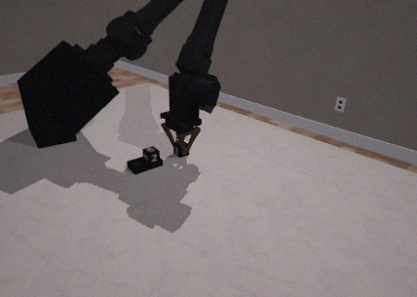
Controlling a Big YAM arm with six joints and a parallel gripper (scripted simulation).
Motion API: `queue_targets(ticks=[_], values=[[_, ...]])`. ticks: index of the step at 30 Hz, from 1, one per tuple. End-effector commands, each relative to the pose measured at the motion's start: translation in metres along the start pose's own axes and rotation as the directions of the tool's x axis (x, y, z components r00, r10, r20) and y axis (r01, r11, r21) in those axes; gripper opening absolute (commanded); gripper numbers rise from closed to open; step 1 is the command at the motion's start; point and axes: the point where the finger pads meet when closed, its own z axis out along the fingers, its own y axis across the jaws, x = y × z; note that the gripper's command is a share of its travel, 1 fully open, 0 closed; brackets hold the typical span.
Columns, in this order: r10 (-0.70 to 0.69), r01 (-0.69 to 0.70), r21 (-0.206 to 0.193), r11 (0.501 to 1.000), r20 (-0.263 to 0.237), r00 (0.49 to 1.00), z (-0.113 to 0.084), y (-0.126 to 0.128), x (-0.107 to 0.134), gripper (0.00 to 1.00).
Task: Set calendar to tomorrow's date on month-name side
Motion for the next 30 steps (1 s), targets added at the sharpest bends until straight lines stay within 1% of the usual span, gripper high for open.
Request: queue_targets(ticks=[1, 2, 4, 5, 6, 11, 19, 21, 22, 23, 24, 29, 30], values=[[-0.006, 0.006, -0.015, 1.000, 0.000, 1.000, 0.003, 0.002, -0.004, 0.47], [-0.025, 0.025, -0.006, 1.000, 0.003, 1.000, -0.001, -0.001, -0.007, 0.47], [-0.025, 0.025, -0.006, 1.000, 0.003, 1.000, -0.001, -0.001, -0.007, 0.47], [-0.018, 0.018, 0.015, 1.000, 0.003, 1.000, -0.008, -0.007, -0.005, 0.47], [-0.014, 0.014, 0.024, 1.000, 0.004, 1.000, -0.013, -0.010, -0.004, 0.47], [-0.019, 0.019, 0.029, 0.999, 0.005, 1.000, -0.033, -0.013, -0.005, 0.47], [-0.025, 0.025, 0.033, 0.999, 0.002, 1.000, -0.077, -0.015, -0.006, 0.47], [-0.025, 0.025, 0.033, 0.999, 0.002, 1.000, -0.077, -0.015, -0.006, 0.47], [-0.009, 0.009, 0.021, 1.000, 0.000, 1.000, -0.079, -0.006, -0.002, 0.47], [-0.022, 0.022, 0.031, 0.999, 0.000, 1.000, -0.086, -0.014, -0.005, 0.47], [-0.026, 0.026, 0.034, 0.999, 0.000, 1.000, -0.090, -0.016, -0.006, 0.47], [-0.027, 0.027, 0.035, 0.999, -0.002, 1.000, -0.101, -0.016, -0.006, 0.47], [-0.017, 0.017, 0.027, 0.999, -0.001, 1.000, -0.099, -0.010, -0.004, 0.47]])
